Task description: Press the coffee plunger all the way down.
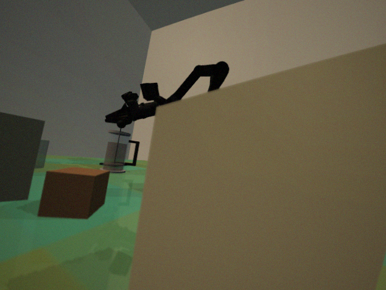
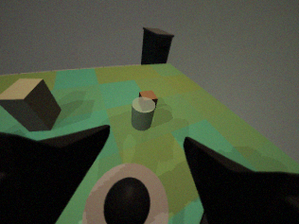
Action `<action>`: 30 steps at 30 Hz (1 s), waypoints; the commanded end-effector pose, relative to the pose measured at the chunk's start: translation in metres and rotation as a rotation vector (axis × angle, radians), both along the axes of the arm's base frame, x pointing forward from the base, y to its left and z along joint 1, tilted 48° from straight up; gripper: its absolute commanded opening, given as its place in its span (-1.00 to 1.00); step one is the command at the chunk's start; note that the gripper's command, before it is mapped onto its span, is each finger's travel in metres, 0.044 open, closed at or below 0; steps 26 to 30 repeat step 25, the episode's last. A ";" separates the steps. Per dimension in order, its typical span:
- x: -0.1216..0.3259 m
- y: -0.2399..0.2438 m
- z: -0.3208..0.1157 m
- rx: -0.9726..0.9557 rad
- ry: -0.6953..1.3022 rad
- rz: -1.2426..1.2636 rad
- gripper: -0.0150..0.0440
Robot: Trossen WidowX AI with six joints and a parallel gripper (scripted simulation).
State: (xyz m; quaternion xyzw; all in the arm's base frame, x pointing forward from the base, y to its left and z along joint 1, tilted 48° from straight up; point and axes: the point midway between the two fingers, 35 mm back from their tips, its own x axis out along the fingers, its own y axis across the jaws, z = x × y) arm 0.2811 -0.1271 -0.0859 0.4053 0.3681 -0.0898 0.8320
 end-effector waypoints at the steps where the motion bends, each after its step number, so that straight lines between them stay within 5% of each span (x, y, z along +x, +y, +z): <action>1: 0.000 0.000 0.000 -0.003 0.003 0.001 1.00; 15: -0.027 -0.040 0.074 0.008 0.016 0.009 1.00; 30: -0.028 -0.040 0.075 0.008 0.016 0.009 1.00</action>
